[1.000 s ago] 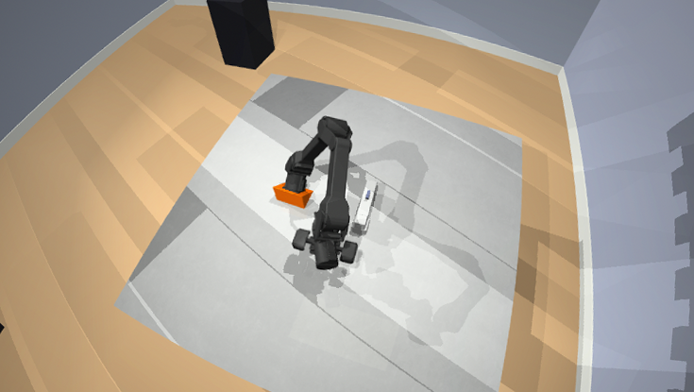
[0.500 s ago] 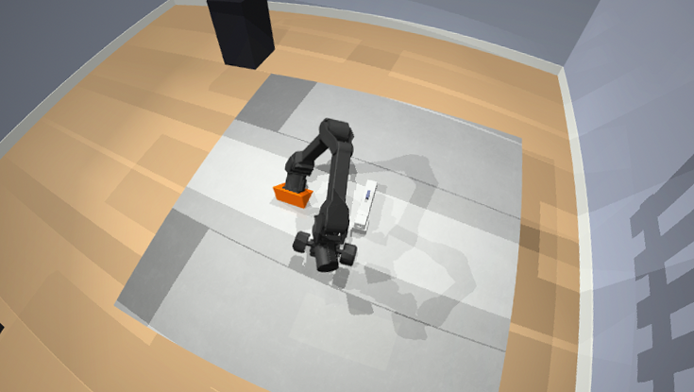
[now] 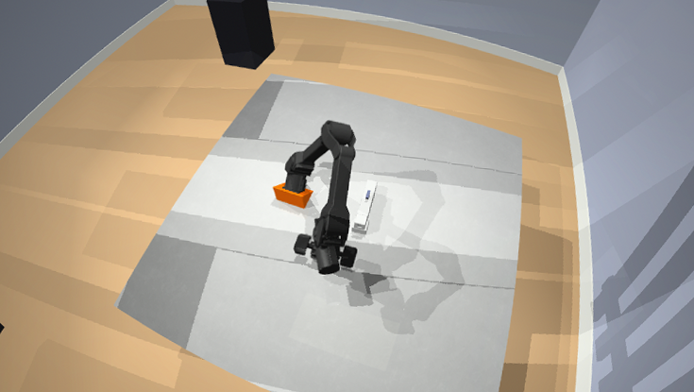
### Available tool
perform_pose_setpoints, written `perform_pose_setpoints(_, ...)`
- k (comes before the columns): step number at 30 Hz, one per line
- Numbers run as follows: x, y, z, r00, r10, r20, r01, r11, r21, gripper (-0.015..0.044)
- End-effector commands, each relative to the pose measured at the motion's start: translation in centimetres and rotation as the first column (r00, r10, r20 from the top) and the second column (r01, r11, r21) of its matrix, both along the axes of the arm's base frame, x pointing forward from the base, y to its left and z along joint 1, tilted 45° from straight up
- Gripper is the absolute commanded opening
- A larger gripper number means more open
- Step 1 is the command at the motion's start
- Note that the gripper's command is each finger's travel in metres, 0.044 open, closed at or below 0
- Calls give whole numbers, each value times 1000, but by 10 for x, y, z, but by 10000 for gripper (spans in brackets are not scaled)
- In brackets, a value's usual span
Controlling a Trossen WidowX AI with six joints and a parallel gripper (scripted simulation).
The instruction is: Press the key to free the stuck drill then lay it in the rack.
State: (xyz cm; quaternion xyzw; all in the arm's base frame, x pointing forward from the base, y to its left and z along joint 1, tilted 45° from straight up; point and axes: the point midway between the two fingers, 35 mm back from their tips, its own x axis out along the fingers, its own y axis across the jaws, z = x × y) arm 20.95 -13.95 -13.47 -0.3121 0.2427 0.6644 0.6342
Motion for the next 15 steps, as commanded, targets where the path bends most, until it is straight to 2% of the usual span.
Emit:
perform_pose_setpoints(1, 0, -1, 0, 1000, 0, 0, 0, 1000, 0, 53)
perform_pose_setpoints(15, 0, -1, 0, 1000, 0, 0, 0, 1000, 0, 420)
